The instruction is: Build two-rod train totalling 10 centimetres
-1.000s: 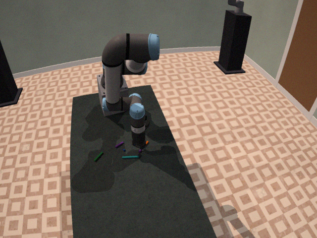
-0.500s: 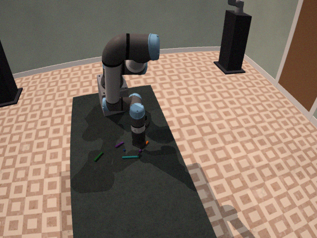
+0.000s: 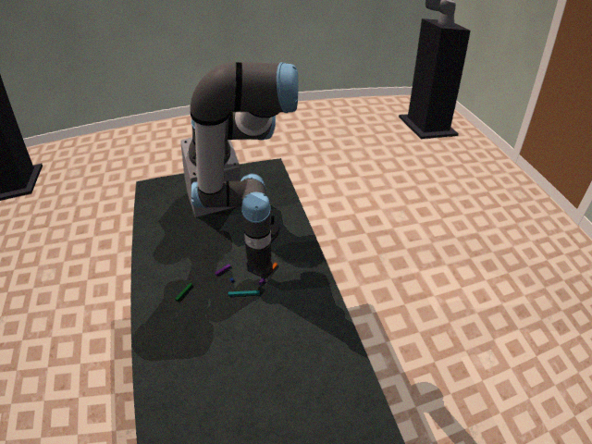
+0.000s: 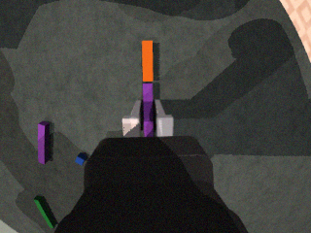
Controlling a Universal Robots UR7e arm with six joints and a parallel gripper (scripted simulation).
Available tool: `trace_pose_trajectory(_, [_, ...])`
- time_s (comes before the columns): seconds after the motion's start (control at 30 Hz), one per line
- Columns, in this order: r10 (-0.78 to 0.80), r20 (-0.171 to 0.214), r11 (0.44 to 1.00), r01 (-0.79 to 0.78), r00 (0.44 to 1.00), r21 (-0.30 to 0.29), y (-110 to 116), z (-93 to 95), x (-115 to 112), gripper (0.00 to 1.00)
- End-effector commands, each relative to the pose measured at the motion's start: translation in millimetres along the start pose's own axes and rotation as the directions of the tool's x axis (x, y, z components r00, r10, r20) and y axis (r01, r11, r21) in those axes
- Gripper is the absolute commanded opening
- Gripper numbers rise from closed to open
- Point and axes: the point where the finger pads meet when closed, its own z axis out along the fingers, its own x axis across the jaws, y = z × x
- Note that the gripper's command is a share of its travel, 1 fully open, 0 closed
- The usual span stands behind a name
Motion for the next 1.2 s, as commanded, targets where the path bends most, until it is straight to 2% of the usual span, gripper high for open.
trace_pose_trajectory(0.0, [0.0,-0.001,1.0,0.0,1.0,-0.001,0.3,-0.3,0.3,0.36])
trace_pose_trajectory(0.03, [0.0,-0.001,1.0,0.0,1.0,-0.001,0.3,-0.3,0.3,0.42])
trace_pose_trajectory(0.1, [0.0,-0.001,1.0,0.0,1.0,-0.001,0.3,-0.3,0.3,0.42])
trace_pose_trajectory(0.13, [0.0,-0.001,1.0,0.0,1.0,-0.001,0.3,-0.3,0.3,0.48])
trace_pose_trajectory(0.2, [0.0,-0.001,1.0,0.0,1.0,-0.001,0.3,-0.3,0.3,0.48])
trace_pose_trajectory(0.23, [0.0,-0.001,1.0,0.0,1.0,-0.001,0.3,-0.3,0.3,0.54])
trace_pose_trajectory(0.77, [0.0,-0.001,1.0,0.0,1.0,-0.001,0.3,-2.0,0.3,0.54])
trace_pose_trajectory(0.97, [0.0,-0.001,1.0,0.0,1.0,-0.001,0.3,-7.0,0.3,0.54])
trace_pose_trajectory(1.17, [0.0,-0.001,1.0,0.0,1.0,-0.001,0.2,-21.5,0.3,0.54])
